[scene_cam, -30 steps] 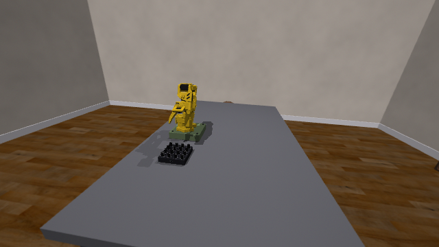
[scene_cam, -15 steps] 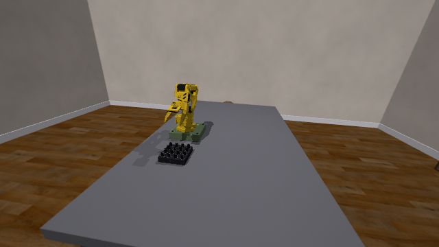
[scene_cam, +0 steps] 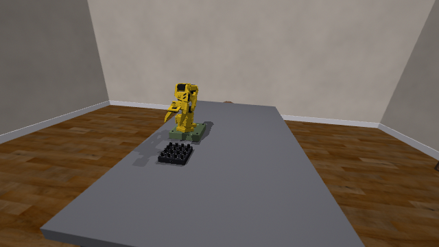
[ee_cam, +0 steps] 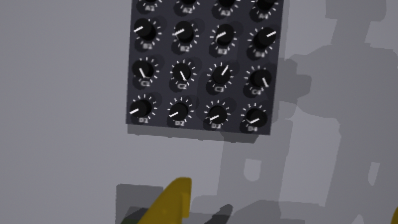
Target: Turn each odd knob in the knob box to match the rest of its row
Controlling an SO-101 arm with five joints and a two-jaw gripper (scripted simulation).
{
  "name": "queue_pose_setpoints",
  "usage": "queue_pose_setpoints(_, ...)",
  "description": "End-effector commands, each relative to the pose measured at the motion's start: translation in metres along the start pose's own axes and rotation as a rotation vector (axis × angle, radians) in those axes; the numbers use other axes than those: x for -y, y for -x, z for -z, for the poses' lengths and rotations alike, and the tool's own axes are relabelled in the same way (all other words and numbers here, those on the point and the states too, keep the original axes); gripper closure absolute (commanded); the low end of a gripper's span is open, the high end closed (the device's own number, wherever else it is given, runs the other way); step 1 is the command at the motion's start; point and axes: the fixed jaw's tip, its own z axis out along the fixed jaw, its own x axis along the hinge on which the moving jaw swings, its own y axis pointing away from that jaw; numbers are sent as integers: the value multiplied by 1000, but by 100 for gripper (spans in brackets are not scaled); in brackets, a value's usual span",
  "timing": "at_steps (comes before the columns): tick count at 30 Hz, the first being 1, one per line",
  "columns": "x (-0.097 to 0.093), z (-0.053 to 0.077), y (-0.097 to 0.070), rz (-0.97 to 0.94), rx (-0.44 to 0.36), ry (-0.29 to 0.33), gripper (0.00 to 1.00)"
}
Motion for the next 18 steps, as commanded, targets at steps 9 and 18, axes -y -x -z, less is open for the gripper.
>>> queue_pose_setpoints(9, 2, -3, -4, -2, -18, -4, 60)
queue_pose_setpoints(18, 2, -4, -5, -2, -21, -5, 60)
